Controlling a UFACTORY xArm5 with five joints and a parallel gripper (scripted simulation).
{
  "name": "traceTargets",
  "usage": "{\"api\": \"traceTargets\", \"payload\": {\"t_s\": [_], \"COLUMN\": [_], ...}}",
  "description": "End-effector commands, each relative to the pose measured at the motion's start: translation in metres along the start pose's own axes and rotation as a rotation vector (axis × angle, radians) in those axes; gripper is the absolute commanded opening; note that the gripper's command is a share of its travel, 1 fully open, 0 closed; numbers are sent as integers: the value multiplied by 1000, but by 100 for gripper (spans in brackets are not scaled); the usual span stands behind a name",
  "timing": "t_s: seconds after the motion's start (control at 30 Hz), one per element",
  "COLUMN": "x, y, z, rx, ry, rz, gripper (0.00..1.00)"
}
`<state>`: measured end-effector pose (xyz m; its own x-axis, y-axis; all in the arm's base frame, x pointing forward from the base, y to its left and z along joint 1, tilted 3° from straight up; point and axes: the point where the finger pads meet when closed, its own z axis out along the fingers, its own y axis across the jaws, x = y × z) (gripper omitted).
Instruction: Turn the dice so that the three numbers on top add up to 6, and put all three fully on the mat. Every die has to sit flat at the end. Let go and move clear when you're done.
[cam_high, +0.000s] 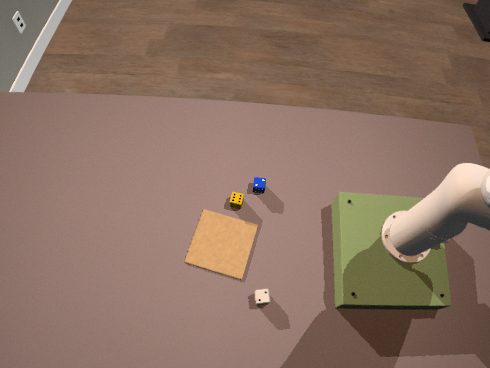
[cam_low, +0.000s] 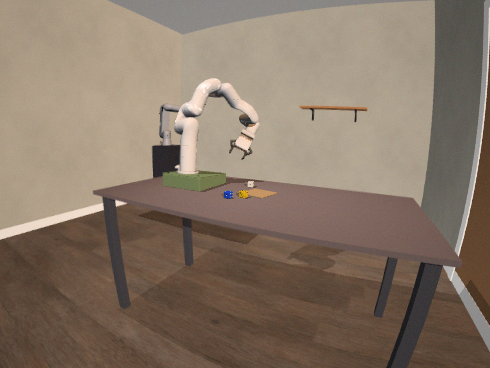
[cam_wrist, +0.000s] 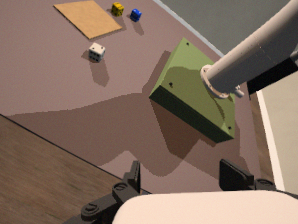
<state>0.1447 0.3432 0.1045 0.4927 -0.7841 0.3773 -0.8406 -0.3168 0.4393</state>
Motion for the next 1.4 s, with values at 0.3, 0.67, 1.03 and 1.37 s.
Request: {"api": "traceTargets", "payload": {"t_s": [0.3,0.67,1.03,1.37], "x": [0,6,95,170], "y": [0,-6,-72,-103], "z": [-1,-1,15,38], "rx": [3,1,-2,9], "ry": [-2,-19,-217,-347], "rz": [0,17,249,437], "gripper": [100,100,100,100]}}
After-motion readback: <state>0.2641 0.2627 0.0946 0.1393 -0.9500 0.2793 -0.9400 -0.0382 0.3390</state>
